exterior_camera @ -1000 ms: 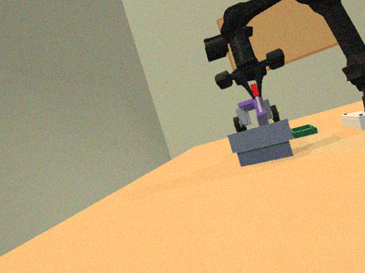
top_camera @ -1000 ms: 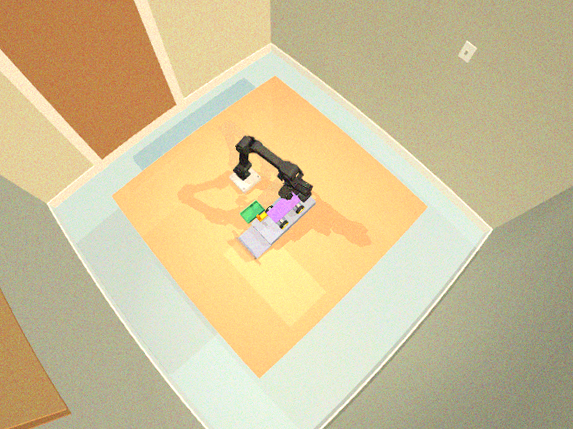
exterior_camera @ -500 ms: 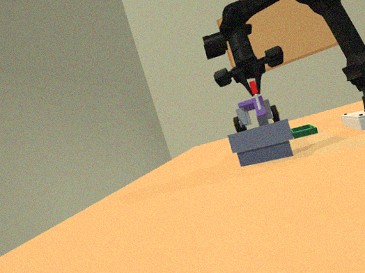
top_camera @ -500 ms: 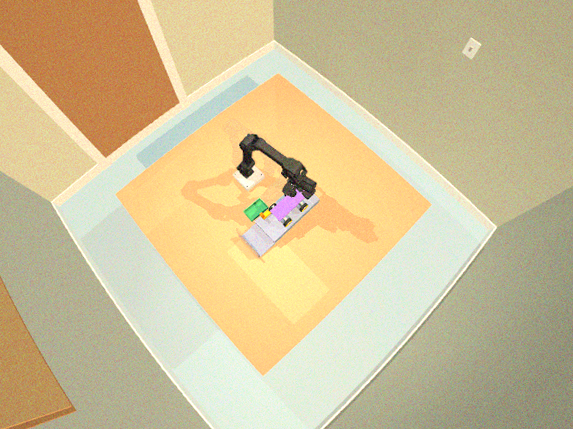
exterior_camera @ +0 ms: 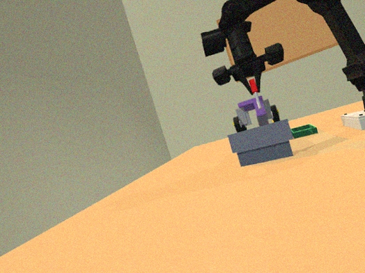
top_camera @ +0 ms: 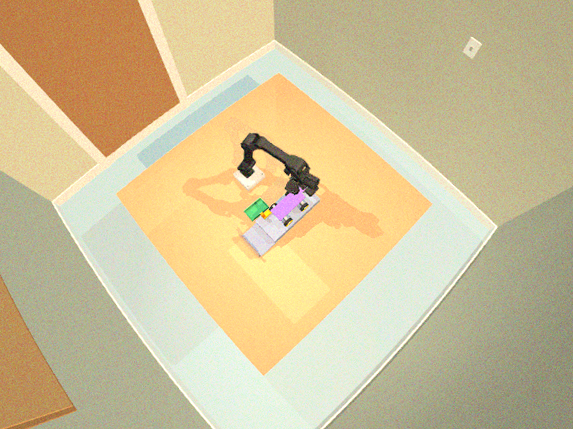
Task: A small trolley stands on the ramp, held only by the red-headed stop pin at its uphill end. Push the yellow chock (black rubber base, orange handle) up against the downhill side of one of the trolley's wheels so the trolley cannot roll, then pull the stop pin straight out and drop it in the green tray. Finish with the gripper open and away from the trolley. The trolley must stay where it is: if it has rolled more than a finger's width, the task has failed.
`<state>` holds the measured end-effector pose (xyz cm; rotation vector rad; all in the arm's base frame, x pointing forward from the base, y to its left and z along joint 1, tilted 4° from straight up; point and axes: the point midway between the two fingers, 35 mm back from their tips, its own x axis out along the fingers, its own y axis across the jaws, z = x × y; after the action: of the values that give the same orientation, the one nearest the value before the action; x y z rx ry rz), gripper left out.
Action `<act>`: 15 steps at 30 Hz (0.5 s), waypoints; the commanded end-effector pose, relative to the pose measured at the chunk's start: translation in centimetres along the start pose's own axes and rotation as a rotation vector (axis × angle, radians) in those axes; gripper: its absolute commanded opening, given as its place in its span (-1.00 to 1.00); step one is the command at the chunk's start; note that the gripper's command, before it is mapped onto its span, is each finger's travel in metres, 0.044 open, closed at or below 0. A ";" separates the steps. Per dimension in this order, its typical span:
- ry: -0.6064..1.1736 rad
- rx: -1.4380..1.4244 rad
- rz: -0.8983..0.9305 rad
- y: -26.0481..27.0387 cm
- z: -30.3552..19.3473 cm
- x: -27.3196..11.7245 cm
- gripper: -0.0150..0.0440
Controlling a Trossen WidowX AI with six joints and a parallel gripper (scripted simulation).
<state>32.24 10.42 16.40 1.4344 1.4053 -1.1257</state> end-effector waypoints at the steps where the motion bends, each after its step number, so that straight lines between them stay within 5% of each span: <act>1: 0.009 0.003 0.006 0.1 -0.9 -0.1 -0.49; 15: 0.010 0.003 0.005 -1.1 -1.7 0.0 -0.49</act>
<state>32.06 11.96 16.74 1.4378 1.4044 -1.1205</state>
